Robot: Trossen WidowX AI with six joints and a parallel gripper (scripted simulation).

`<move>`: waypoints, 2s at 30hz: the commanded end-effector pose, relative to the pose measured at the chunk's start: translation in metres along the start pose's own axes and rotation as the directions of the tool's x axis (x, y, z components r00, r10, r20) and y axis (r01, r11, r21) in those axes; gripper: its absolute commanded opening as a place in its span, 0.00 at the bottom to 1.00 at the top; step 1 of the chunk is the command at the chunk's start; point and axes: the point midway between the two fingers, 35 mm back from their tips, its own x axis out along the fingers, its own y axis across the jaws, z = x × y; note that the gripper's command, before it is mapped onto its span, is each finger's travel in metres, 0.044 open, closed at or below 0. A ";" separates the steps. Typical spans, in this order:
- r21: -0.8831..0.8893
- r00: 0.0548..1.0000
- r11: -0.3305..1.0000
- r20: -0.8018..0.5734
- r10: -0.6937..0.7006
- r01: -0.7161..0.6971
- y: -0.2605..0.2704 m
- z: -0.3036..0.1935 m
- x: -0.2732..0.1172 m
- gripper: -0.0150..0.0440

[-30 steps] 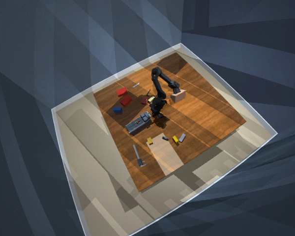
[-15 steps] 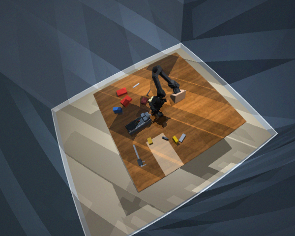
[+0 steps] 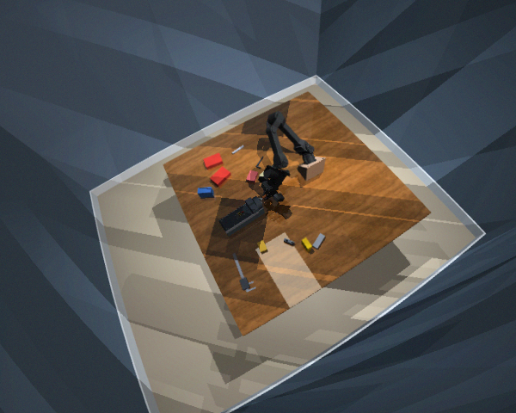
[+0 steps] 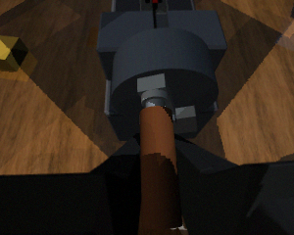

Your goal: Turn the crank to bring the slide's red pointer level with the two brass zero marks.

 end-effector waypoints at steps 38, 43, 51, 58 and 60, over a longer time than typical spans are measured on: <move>0.002 1.000 1.000 0.004 -0.013 0.013 -0.028 -0.004 0.004 0.25; 0.001 1.000 1.000 0.004 -0.014 0.014 -0.030 -0.005 0.005 0.25; 0.001 1.000 1.000 0.004 -0.014 0.014 -0.032 -0.007 0.007 0.25; 0.001 1.000 1.000 0.003 -0.014 0.014 -0.034 -0.009 0.009 0.25; 0.001 1.000 1.000 0.003 -0.014 0.014 -0.035 -0.010 0.009 0.25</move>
